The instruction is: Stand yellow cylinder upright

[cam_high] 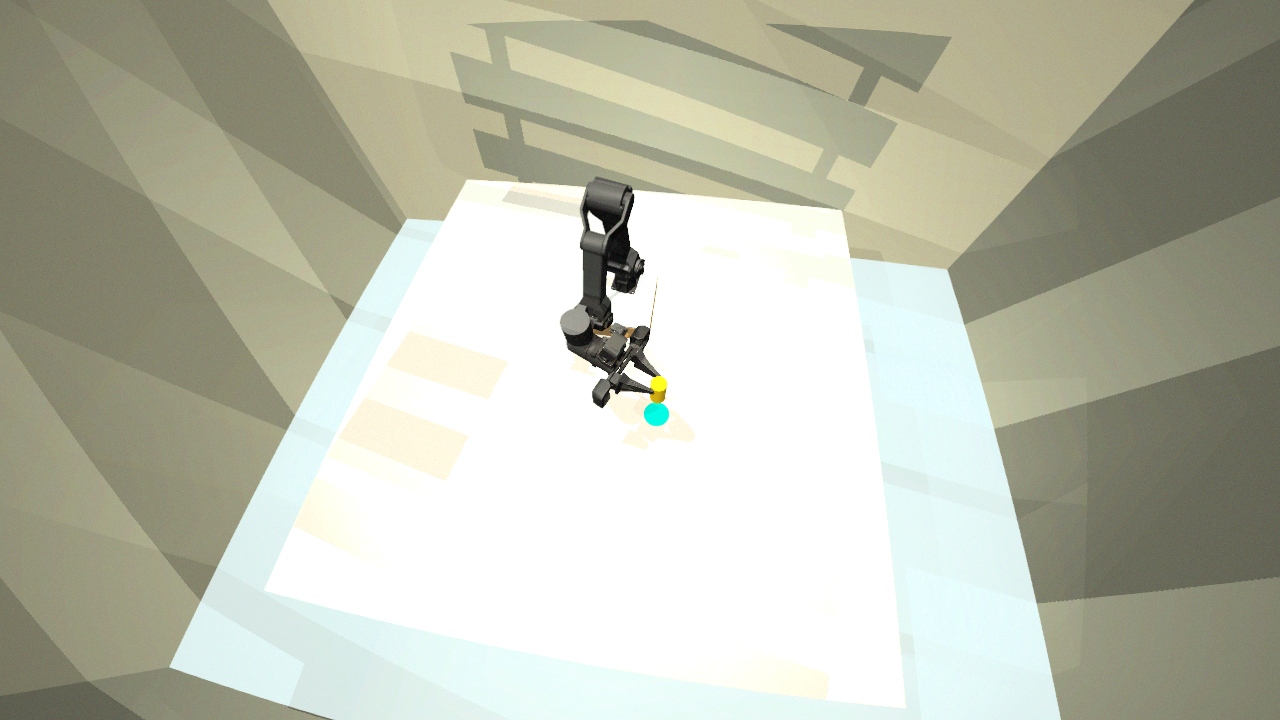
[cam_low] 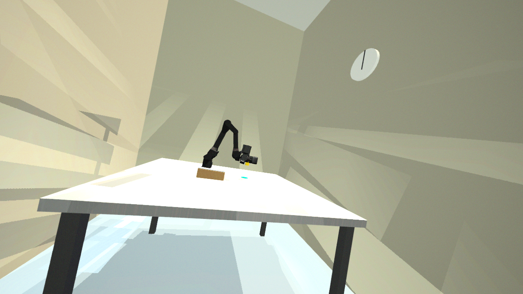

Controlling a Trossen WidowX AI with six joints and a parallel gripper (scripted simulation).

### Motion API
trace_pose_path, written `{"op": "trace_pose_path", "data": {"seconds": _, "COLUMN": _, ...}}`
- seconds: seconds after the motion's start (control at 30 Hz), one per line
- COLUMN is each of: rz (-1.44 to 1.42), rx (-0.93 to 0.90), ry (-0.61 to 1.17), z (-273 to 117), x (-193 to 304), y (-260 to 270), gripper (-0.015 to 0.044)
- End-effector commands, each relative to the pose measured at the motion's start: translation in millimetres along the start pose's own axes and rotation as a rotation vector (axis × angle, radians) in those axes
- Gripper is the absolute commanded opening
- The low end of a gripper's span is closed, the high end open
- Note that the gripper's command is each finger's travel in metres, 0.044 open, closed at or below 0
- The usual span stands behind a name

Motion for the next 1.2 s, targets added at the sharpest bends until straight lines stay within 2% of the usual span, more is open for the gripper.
{"op": "trace_pose_path", "data": {"seconds": 0.0, "rz": 0.002, "rx": -0.005, "ry": -0.002, "z": -0.4, "x": -0.3, "y": 0.8, "gripper": 0.0105}}
{"op": "trace_pose_path", "data": {"seconds": 0.27, "rz": 0.0, "rx": -0.005, "ry": -0.002, "z": -0.1, "x": 1.5, "y": 0.7, "gripper": 0.0105}}
{"op": "trace_pose_path", "data": {"seconds": 1.17, "rz": -0.1, "rx": -0.014, "ry": 0.015, "z": 7.1, "x": 79.2, "y": 11.3, "gripper": 0.0105}}
Point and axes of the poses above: the point midway between the two fingers, 35 mm back from their tips, its own z axis out along the fingers, its own y axis across the jaws, x = y × z, the point moved 5 cm from there along -z, back along the fingers, and after that the axes turned 8 degrees about -z, right-handed, at the moved point
